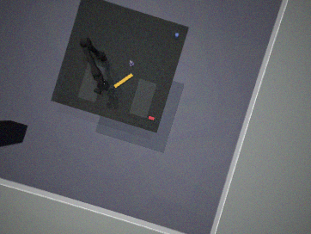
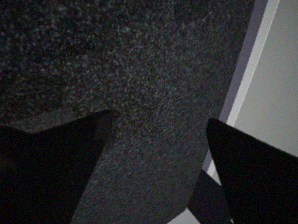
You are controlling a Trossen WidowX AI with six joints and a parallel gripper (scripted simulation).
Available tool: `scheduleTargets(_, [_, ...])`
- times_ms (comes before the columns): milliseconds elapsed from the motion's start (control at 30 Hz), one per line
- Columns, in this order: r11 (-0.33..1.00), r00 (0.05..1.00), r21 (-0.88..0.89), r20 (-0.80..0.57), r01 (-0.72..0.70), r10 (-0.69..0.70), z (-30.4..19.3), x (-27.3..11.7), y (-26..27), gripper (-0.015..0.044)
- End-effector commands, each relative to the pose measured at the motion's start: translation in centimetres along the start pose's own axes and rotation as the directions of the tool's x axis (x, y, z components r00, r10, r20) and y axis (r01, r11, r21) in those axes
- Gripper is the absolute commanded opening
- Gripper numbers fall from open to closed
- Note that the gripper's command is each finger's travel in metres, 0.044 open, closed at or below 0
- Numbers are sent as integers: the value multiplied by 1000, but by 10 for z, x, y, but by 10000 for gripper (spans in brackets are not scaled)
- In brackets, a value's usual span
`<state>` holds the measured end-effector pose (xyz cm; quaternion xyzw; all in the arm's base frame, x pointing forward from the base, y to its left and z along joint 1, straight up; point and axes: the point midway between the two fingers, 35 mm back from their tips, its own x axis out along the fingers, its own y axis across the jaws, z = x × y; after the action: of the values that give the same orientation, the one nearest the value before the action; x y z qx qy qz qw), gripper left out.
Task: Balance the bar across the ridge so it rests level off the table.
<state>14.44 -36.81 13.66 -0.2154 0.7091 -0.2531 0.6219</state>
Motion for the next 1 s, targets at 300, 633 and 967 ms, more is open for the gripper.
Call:
scheduleTargets(300, [883, 948, -426, 147, -197, 282, 74, -39, 59, 315])
scheduleTargets(633, [653, 849, -713, 156, -257, 504, 110, -82, 112, 315])
scheduleTargets(967, [494, 781, -832, 126, -253, 612, 122, -109, 140, 315])
